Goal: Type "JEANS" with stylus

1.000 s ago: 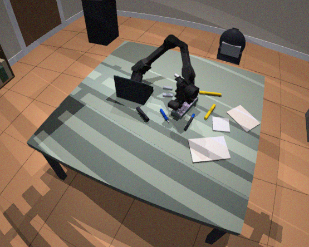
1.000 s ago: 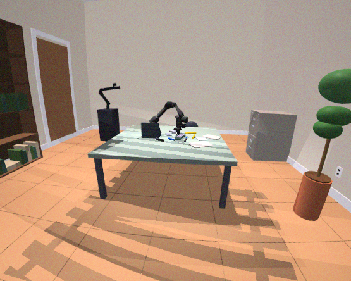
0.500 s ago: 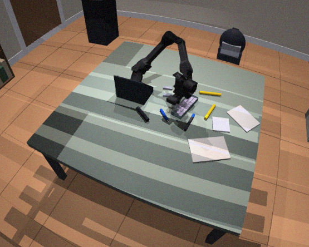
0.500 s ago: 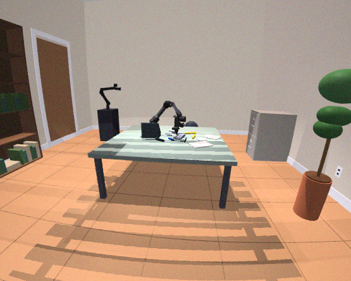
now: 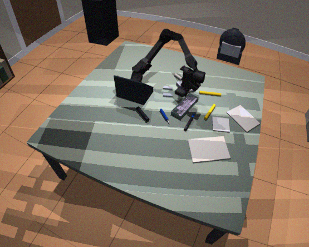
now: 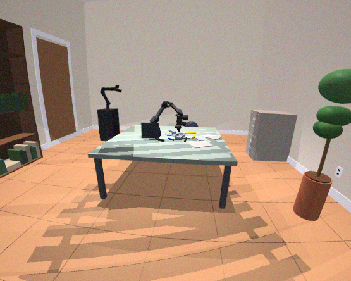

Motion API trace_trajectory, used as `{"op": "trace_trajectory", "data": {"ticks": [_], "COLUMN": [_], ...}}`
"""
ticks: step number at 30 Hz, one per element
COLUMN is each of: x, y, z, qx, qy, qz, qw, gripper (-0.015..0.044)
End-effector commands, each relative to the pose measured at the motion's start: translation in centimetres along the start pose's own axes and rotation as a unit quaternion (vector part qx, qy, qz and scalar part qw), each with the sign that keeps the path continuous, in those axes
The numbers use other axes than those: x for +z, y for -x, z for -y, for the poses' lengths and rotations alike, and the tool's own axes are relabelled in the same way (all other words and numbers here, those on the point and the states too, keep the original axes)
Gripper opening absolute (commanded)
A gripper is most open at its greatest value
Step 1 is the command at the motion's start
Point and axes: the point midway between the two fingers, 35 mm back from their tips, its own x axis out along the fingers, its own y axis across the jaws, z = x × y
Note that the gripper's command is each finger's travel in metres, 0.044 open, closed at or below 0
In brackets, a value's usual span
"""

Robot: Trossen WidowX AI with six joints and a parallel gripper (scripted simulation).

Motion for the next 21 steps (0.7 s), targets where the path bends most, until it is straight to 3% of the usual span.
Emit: {"op": "trace_trajectory", "data": {"ticks": [1,7,12,21], "x": [-0.2,-0.2,-0.1,0.2], "y": [-0.2,0.0,5.6,5.6], "z": [0.2,0.2,0.2,0.3], "qx": [0.0,-0.001,-0.002,0.001], "qy": [-0.011,-0.011,-0.011,-0.014], "qz": [-0.005,-0.005,-0.005,0.004], "qw": [1.0,1.0,1.0,1.0], "gripper": [0.0,0.0,0.0,0.0]}}
